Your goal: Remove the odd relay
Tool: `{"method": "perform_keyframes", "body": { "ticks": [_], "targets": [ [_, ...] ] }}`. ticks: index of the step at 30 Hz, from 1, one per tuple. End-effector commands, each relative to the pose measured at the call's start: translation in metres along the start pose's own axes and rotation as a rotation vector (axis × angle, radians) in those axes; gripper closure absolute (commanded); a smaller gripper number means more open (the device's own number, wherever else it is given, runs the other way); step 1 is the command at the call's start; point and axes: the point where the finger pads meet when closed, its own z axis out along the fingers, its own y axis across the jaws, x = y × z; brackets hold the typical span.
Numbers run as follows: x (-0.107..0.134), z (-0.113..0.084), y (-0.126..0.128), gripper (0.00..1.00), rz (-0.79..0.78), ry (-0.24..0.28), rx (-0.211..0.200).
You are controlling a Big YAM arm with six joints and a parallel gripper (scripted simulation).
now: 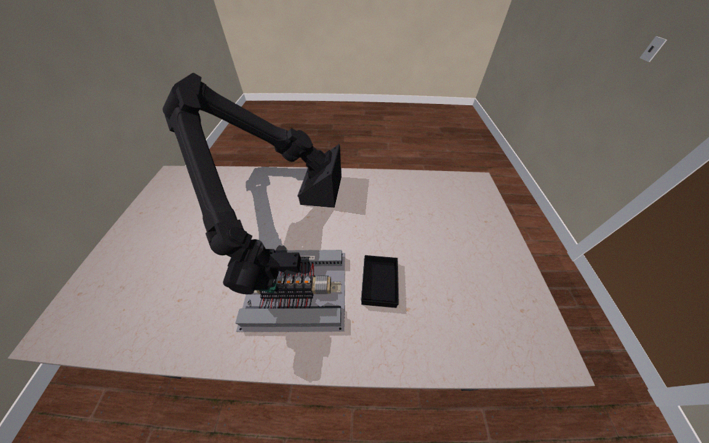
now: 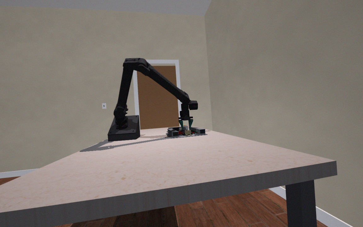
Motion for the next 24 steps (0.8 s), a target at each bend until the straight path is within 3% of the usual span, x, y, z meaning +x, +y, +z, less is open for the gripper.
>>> {"method": "perform_keyframes", "body": {
  "ticks": [1, 2, 24],
  "targets": [
    [0.0054, 0.0047, -0.0034, 0.41, -0.004, -0.001, -0.011],
    [0.0054, 0.0047, -0.0033, 1.0, -0.004, -0.001, -0.011],
    [0.0053, 0.0048, -0.0044, 1.0, 0.001, -0.001, -0.007]
  ]
}}
